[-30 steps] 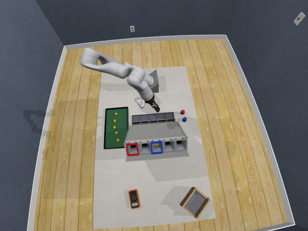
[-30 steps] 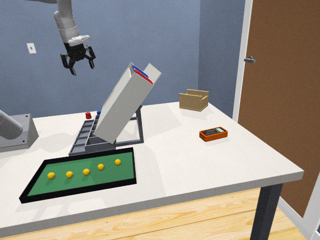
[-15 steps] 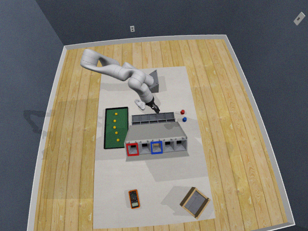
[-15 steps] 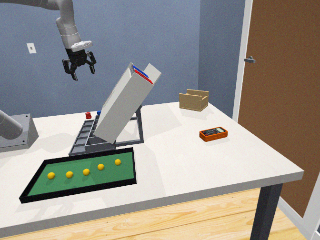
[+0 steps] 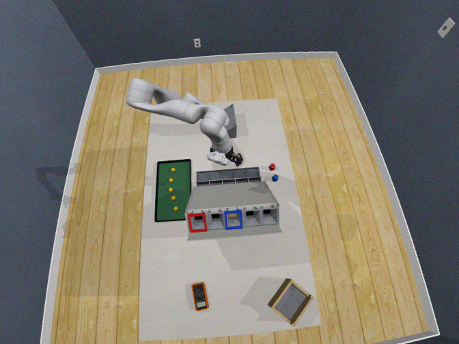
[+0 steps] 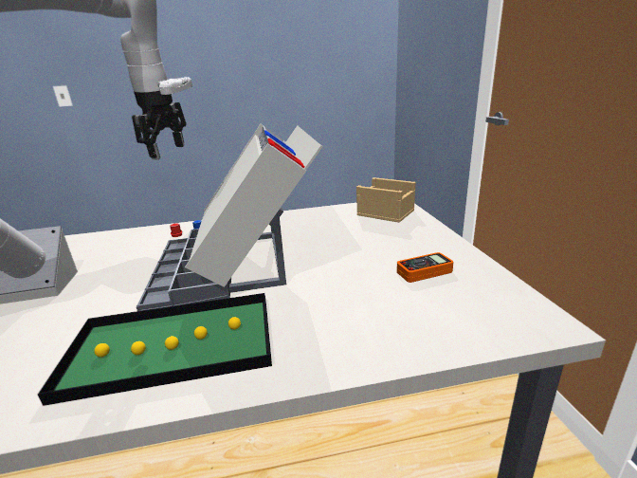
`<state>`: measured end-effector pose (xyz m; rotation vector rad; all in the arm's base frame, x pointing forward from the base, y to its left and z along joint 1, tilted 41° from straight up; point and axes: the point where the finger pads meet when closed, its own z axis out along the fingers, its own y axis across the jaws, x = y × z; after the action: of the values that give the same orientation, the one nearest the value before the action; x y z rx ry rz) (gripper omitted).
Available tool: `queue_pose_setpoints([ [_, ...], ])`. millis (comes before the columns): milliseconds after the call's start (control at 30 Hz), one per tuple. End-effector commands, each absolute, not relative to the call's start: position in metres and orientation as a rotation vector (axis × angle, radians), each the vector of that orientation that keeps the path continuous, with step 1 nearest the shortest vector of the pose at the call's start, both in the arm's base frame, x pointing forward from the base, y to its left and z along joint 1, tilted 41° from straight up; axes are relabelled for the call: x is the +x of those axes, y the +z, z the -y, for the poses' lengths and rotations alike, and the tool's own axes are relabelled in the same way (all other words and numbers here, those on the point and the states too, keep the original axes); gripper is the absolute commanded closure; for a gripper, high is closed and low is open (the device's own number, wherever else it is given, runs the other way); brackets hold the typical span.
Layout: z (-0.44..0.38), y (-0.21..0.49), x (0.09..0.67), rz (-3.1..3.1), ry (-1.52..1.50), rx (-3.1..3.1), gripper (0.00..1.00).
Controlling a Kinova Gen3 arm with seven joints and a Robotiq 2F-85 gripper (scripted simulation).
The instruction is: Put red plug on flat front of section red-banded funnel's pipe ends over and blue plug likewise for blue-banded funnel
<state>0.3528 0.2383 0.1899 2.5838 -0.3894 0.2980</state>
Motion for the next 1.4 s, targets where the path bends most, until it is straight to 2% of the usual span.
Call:
queue_pose_setpoints([
  [0,-0.2394,0.1919,0.3521,0.045,0.208,2.517,0.00],
  [167,-0.2394,0.1919,0.3521,-0.178,0.147,2.450,0.00],
  [467,-0.2394,0.1919,0.3521,-0.178,0.147,2.450,0.00],
  [500,-0.2394,0.1929,0.3521,-0.500,0.027,2.408,0.00],
  [733,-0.2394,0.1929,0.3521,-0.755,-0.069,2.338,0.00],
  [1033,-0.2394,0.1929,0.3521,-0.755,-0.069,2.338,0.00],
  [1067,-0.2431,0.1923,0.3500,-1.070,-0.182,2.222,0.00],
  [1367,-0.2431,0.1923,0.3500,-1.305,-0.277,2.101,0.00],
])
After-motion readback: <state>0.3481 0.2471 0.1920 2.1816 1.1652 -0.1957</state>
